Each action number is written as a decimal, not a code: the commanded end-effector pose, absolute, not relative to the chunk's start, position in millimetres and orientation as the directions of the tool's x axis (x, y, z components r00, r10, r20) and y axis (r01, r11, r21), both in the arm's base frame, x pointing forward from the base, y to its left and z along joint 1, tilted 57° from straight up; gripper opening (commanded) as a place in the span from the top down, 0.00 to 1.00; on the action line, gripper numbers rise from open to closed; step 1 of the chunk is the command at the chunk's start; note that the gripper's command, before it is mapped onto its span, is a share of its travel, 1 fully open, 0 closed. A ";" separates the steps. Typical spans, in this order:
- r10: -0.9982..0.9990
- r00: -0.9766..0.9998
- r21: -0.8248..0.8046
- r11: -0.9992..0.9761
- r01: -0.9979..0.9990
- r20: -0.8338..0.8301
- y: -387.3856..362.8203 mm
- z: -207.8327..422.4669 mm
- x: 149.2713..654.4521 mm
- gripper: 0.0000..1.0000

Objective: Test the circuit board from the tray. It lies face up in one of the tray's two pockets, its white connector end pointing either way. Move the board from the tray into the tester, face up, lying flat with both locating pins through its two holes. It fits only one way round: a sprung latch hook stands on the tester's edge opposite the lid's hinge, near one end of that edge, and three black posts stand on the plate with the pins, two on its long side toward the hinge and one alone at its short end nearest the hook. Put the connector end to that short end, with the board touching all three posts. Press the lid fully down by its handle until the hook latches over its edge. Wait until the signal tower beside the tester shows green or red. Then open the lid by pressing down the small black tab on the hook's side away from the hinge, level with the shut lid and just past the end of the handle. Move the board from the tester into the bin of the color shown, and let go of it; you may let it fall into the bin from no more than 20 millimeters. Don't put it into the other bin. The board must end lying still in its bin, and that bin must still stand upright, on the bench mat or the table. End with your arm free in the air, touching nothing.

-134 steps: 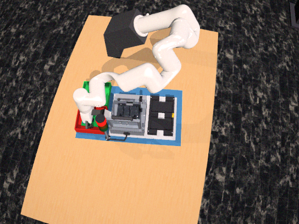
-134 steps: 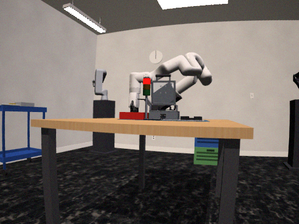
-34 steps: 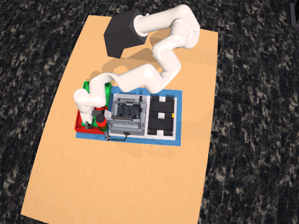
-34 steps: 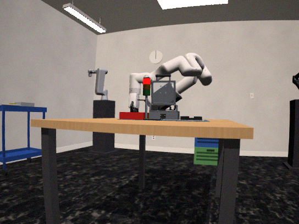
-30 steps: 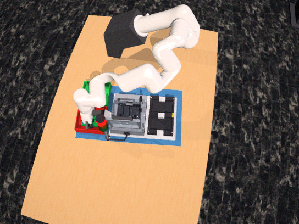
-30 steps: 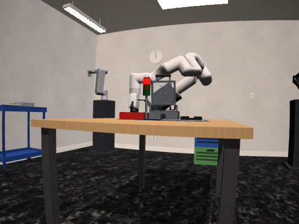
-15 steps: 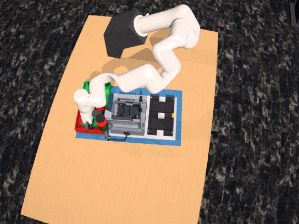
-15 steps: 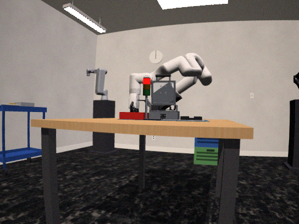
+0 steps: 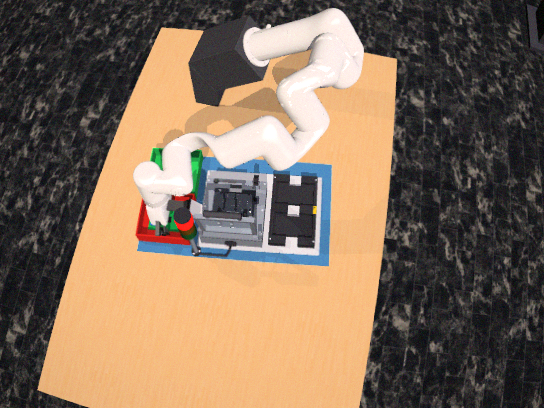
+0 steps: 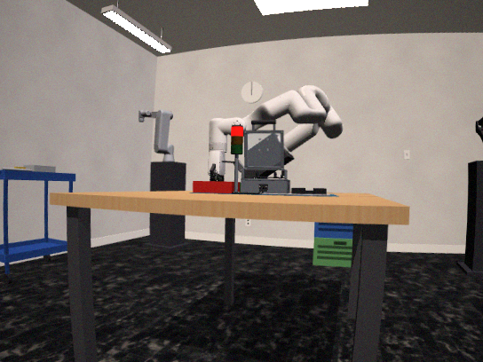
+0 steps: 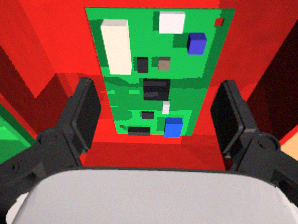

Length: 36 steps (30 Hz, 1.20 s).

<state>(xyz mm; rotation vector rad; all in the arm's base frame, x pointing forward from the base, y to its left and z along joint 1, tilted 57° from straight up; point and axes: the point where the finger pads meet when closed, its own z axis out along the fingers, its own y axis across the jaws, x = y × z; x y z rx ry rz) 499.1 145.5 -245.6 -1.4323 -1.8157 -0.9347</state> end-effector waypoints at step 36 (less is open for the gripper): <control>0.527 -0.206 0.147 0.153 0.977 0.825 119.9 -229.0 502.1 0.00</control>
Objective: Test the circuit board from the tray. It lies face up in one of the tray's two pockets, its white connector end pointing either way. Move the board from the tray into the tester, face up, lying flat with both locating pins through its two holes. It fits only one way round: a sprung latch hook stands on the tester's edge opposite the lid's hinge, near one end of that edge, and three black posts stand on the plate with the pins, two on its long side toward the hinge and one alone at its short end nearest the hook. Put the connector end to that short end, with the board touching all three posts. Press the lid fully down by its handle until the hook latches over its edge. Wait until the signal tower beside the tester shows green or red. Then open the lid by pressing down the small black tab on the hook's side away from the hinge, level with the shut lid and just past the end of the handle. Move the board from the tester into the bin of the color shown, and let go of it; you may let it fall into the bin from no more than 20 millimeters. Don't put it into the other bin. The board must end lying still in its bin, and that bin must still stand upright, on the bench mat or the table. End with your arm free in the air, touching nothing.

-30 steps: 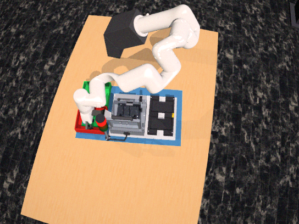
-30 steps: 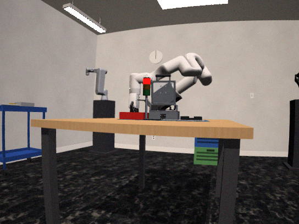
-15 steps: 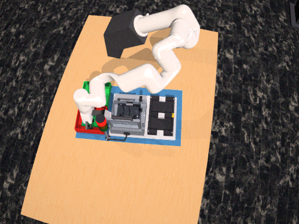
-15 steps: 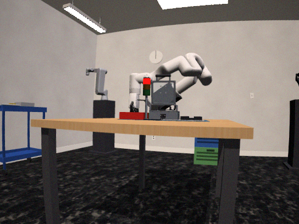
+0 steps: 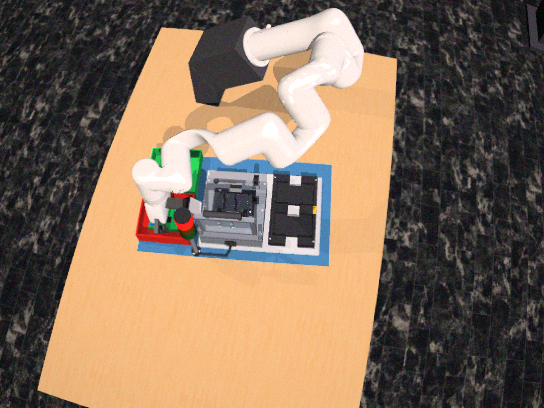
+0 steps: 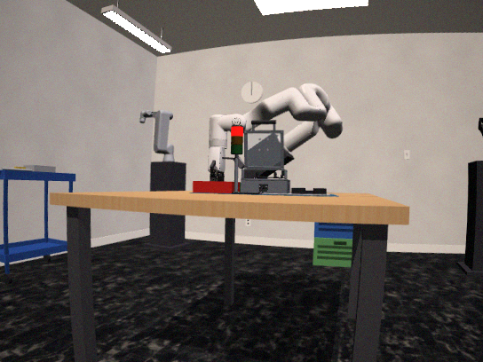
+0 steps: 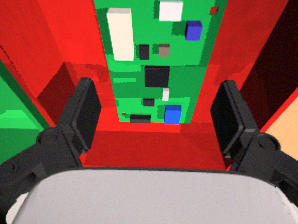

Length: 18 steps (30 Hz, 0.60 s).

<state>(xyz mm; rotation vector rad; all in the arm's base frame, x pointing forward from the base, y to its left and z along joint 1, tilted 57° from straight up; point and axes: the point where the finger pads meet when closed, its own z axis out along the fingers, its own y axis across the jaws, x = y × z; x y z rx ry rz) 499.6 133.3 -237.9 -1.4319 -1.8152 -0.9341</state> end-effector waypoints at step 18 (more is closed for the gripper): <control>0.527 -0.206 0.147 0.153 0.977 0.825 36.3 -174.3 507.0 0.00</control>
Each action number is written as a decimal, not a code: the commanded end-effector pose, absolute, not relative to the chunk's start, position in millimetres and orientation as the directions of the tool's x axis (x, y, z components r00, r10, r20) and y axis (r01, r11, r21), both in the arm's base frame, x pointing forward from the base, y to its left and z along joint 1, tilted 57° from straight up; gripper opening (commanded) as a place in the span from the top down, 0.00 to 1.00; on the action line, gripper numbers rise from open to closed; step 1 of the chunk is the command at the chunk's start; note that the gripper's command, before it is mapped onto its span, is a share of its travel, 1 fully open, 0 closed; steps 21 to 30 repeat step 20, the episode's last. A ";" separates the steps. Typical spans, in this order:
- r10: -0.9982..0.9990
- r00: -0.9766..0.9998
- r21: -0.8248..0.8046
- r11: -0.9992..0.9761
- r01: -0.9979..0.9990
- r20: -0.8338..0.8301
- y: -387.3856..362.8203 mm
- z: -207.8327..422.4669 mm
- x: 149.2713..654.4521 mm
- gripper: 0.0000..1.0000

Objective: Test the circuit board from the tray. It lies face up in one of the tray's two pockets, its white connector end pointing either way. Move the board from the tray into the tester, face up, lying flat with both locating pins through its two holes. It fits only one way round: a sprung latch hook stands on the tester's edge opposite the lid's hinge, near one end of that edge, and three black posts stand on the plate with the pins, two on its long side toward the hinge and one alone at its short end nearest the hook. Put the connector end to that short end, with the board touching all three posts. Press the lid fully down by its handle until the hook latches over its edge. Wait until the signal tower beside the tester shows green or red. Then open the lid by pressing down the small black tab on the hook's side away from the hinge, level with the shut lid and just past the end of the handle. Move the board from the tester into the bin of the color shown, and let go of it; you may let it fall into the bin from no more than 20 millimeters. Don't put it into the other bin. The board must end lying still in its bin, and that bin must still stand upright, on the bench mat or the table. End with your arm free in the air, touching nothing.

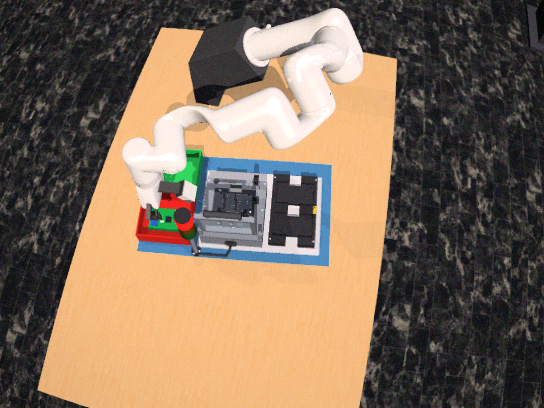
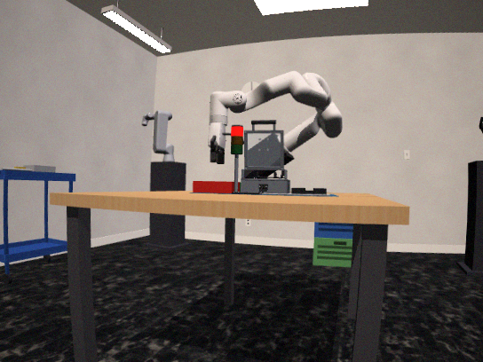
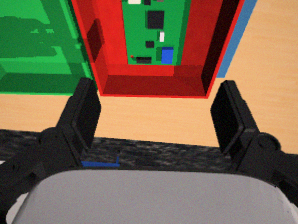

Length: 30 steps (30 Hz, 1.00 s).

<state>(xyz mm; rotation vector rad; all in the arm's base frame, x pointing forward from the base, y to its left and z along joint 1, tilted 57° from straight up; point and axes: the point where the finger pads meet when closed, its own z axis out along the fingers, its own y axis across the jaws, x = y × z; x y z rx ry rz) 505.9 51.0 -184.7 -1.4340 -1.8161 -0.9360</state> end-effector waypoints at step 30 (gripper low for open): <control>0.527 -0.206 0.147 0.153 0.977 0.825 27.1 -168.3 507.5 0.00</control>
